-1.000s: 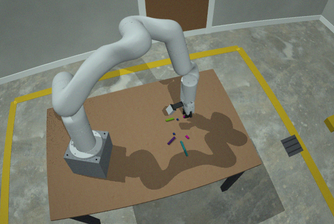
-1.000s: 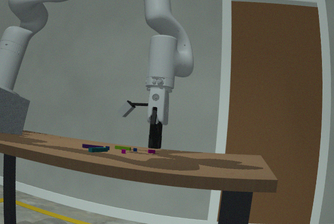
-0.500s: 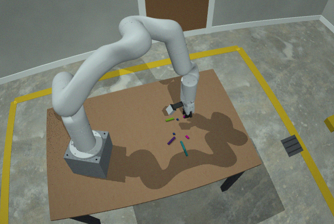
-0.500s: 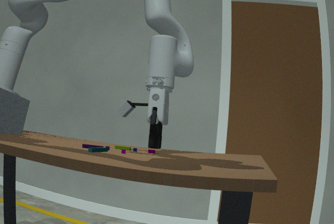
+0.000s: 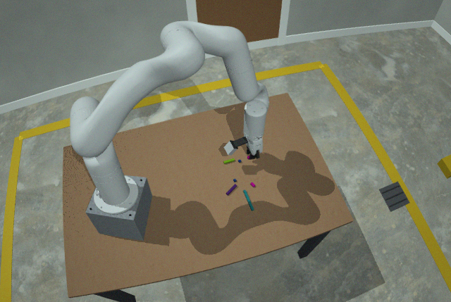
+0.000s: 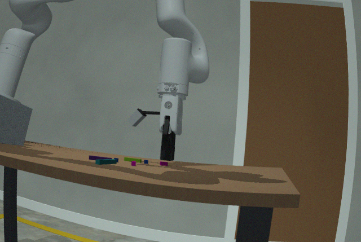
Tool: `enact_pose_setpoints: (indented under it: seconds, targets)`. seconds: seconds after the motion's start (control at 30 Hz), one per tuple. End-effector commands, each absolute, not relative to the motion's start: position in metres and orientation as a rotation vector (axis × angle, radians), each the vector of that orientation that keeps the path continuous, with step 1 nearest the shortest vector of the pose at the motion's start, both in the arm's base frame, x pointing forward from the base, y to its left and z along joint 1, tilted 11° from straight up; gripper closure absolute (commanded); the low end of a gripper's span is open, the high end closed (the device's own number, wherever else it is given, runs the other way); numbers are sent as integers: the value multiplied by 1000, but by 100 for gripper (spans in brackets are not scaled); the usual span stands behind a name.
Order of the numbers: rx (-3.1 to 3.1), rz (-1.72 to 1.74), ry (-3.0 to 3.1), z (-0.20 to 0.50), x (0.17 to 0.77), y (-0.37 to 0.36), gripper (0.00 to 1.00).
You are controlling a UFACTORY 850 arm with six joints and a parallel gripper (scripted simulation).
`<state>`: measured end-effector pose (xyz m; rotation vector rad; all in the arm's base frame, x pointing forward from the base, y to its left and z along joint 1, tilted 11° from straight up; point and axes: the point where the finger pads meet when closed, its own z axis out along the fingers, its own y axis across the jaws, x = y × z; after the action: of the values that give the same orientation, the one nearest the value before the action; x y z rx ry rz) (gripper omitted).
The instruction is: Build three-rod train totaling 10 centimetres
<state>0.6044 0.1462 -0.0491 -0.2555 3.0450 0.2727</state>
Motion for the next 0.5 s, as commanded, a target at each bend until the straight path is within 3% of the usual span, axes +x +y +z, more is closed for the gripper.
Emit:
enact_pose_setpoints:
  seconds: [0.0,0.47]
  targets:
    - [-255,273,3043,-48,605,146,76]
    - [-255,273,3043,-55,606,148,76]
